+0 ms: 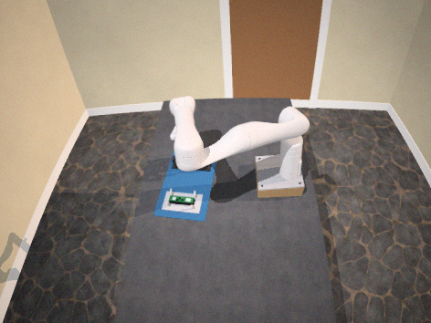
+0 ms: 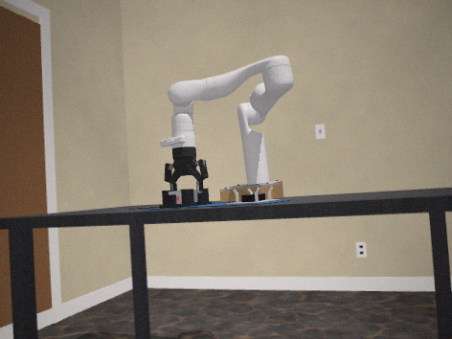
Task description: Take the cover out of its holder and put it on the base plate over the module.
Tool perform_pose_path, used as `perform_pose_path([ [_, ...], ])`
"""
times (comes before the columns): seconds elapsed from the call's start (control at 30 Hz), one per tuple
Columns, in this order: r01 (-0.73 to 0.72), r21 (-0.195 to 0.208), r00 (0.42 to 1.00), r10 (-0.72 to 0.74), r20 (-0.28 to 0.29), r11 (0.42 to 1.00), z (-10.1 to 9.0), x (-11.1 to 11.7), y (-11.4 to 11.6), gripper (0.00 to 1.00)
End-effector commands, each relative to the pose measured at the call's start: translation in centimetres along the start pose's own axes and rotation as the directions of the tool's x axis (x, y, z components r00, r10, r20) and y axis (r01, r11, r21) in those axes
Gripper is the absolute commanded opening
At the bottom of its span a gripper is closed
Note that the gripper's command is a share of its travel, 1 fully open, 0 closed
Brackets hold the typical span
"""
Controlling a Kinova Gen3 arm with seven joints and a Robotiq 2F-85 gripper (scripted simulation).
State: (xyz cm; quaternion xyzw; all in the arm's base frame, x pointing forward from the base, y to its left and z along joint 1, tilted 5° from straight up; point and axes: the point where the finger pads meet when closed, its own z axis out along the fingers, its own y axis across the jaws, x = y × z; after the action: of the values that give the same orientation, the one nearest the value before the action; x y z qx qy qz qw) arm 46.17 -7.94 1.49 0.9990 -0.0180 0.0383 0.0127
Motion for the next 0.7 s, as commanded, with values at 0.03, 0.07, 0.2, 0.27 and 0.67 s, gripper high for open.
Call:
perform_pose_path([
  [0.03, 0.003, -0.011, 1.0, -0.003, 0.003, 1.0, 0.73, -0.14, 0.45, 1.0],
  [0.07, 0.003, -0.011, 1.0, -0.003, 0.003, 1.0, 0.73, -0.14, 0.45, 1.0],
  [0.2, 0.0, -0.006, 1.0, 0.0, 0.004, 1.0, 0.58, -0.14, 0.25, 1.0],
  [0.27, 0.001, -0.007, 1.0, -0.001, 0.004, 1.0, 0.73, -0.14, 0.33, 1.0],
  [0.67, 0.003, -0.011, 1.0, -0.003, 0.003, 1.0, 1.19, -0.14, 0.57, 1.0],
])
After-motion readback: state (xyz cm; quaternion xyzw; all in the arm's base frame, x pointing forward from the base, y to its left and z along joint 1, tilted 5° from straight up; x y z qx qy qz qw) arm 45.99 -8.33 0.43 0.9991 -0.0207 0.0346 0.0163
